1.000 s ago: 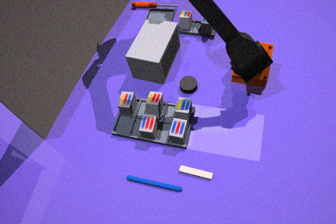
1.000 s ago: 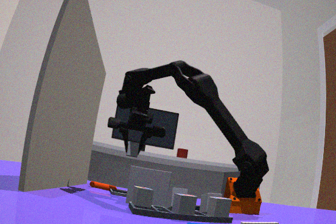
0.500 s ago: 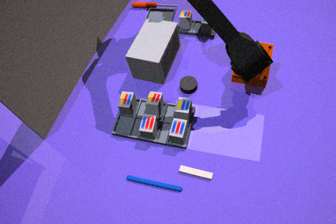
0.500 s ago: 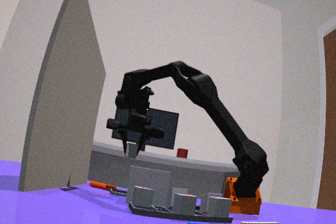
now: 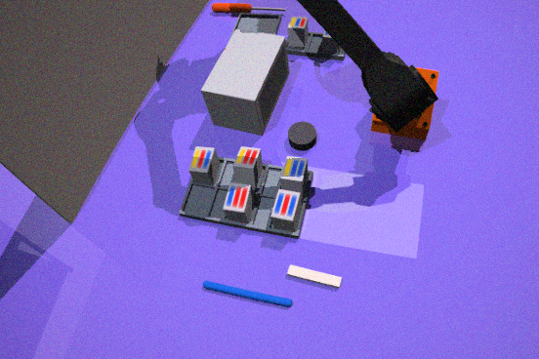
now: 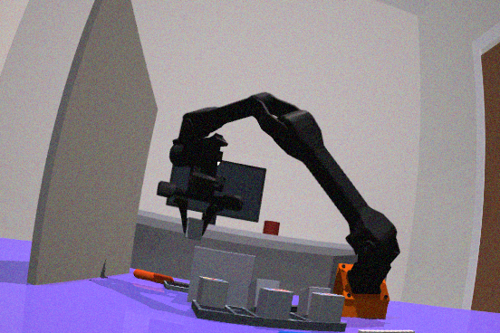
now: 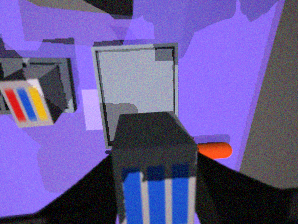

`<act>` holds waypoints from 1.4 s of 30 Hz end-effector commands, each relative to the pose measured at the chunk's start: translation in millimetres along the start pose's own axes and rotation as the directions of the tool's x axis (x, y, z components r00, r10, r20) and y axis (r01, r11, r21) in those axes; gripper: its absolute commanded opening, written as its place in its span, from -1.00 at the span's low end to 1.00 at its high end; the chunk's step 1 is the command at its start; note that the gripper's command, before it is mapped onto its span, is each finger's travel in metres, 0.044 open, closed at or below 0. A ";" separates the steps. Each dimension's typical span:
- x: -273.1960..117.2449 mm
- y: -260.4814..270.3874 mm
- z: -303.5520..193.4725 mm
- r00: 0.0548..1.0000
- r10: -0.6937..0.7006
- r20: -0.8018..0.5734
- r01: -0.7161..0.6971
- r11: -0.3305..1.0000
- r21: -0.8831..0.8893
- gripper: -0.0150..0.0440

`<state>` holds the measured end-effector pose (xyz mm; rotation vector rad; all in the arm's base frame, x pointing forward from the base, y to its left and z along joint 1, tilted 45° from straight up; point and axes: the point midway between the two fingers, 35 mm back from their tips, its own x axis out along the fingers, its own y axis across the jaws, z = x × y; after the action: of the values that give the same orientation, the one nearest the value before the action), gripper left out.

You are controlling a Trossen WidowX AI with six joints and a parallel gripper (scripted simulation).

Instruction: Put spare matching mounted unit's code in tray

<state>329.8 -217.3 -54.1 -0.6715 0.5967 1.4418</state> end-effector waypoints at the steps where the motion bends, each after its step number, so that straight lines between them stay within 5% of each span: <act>1: 3.6 -0.3 0.4 1.000 -0.002 0.005 0.002 1.000 0.007 -0.49; 42: 34.0 -3.0 -1.1 1.000 -0.003 0.004 0.003 1.000 0.007 -0.49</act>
<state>334.5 -197.3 -77.9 -0.6721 0.5965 1.4409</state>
